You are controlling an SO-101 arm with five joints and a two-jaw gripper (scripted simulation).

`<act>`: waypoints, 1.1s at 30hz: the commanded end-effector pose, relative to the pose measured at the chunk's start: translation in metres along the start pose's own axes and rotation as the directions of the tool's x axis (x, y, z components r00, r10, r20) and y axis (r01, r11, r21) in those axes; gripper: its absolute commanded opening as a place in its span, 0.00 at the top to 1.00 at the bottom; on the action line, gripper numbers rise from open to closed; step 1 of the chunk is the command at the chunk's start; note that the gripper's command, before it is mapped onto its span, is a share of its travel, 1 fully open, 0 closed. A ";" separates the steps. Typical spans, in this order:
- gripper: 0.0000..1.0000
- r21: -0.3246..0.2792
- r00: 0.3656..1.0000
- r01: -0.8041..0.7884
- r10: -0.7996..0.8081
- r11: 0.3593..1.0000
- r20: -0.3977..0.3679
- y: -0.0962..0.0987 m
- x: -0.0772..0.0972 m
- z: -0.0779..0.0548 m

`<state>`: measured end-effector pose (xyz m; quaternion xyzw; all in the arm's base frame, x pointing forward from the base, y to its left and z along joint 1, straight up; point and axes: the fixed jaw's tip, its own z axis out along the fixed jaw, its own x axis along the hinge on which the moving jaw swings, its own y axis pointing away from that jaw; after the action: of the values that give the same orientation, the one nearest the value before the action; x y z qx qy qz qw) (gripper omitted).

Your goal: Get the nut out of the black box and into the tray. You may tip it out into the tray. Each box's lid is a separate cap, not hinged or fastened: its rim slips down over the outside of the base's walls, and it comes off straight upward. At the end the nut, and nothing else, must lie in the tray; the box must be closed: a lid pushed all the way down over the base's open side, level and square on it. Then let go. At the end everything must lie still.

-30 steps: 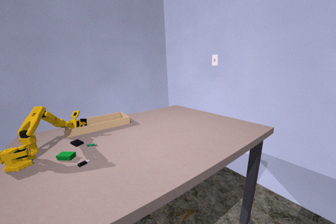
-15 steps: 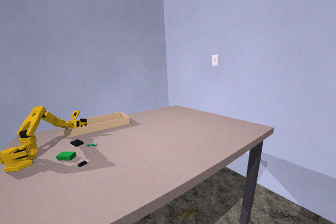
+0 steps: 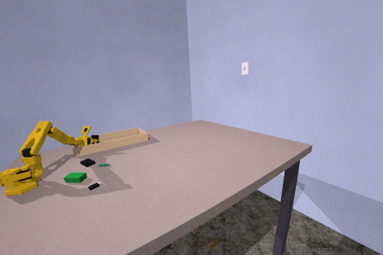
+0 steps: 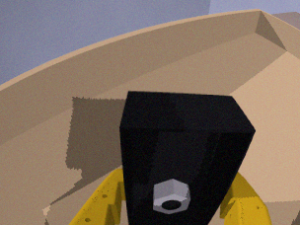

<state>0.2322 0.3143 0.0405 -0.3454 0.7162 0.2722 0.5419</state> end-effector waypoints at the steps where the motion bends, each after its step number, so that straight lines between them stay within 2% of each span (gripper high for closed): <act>1: 0.80 0.010 0.995 0.008 -0.009 1.000 0.099 -0.004 -0.027 0.001; 13: 0.80 0.009 0.984 0.011 -0.012 1.000 0.179 -0.003 -0.032 -0.013; 22: 0.80 0.008 0.967 0.014 -0.015 1.000 0.255 -0.002 -0.037 -0.030; 33: 0.80 0.008 0.964 0.014 -0.016 1.000 0.265 -0.002 -0.037 -0.032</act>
<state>0.2178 0.2966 0.0587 -0.3221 0.6628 0.3029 0.6043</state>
